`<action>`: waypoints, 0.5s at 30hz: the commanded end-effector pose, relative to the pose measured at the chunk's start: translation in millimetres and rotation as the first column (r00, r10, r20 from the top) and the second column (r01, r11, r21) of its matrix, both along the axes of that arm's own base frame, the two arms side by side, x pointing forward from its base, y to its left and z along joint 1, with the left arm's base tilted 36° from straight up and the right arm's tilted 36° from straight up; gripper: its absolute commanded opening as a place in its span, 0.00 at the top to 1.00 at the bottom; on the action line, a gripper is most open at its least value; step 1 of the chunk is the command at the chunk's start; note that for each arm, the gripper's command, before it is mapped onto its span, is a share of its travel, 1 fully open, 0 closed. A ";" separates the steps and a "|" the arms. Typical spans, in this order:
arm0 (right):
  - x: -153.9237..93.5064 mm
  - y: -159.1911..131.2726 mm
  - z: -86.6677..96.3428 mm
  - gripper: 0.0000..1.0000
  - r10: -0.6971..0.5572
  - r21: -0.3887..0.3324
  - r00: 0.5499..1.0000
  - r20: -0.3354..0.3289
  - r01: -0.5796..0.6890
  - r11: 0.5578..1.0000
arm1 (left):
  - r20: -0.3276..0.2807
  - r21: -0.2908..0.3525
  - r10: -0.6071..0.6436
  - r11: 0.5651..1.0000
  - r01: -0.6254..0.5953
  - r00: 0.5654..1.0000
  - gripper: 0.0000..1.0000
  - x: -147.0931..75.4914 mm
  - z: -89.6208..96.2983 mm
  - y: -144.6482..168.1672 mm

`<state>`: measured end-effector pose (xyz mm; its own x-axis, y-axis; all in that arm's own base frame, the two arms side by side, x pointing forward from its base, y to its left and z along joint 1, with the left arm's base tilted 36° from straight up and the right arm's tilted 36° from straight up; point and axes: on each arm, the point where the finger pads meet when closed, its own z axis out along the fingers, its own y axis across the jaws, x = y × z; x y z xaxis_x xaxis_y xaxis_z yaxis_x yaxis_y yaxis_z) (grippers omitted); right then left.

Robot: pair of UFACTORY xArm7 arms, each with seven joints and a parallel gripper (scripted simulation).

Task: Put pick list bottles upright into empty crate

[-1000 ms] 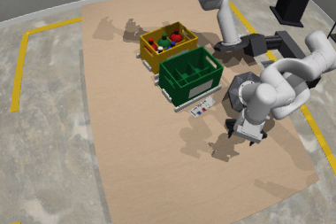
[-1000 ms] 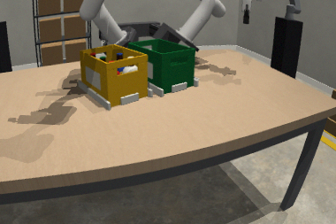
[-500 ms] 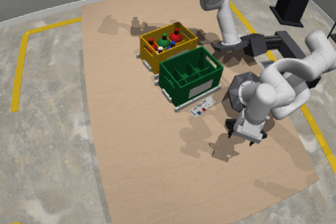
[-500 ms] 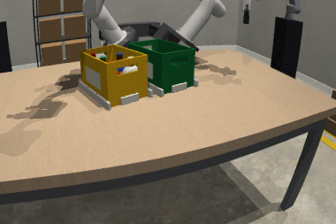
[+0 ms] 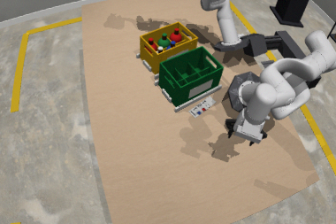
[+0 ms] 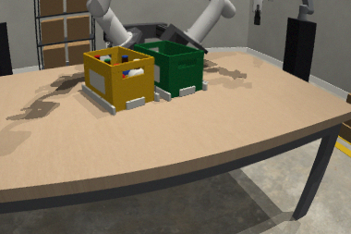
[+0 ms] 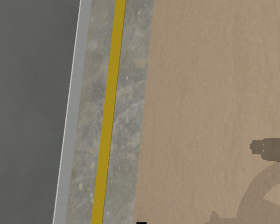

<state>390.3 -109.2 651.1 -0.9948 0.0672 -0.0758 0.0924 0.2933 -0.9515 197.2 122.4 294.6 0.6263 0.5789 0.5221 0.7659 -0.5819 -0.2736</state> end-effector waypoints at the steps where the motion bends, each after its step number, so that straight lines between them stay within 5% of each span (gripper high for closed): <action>1: -10.7 -2.3 -3.3 0.35 0.049 0.050 0.998 0.029 -0.050 0.997 | 0.003 0.001 -0.001 1.000 0.001 1.000 0.00 0.5 1.3 -0.3; 15: -25.0 -17.3 -41.6 0.35 0.149 0.215 0.985 0.089 -0.165 0.963 | 0.003 0.001 -0.001 1.000 0.001 1.000 0.00 0.5 1.3 -0.3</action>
<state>367.3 -123.9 619.6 -0.9907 -0.0349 -0.1315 0.0994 0.4744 -0.8747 197.2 122.4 294.6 0.6263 0.5789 0.5221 0.7659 -0.5819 -0.2736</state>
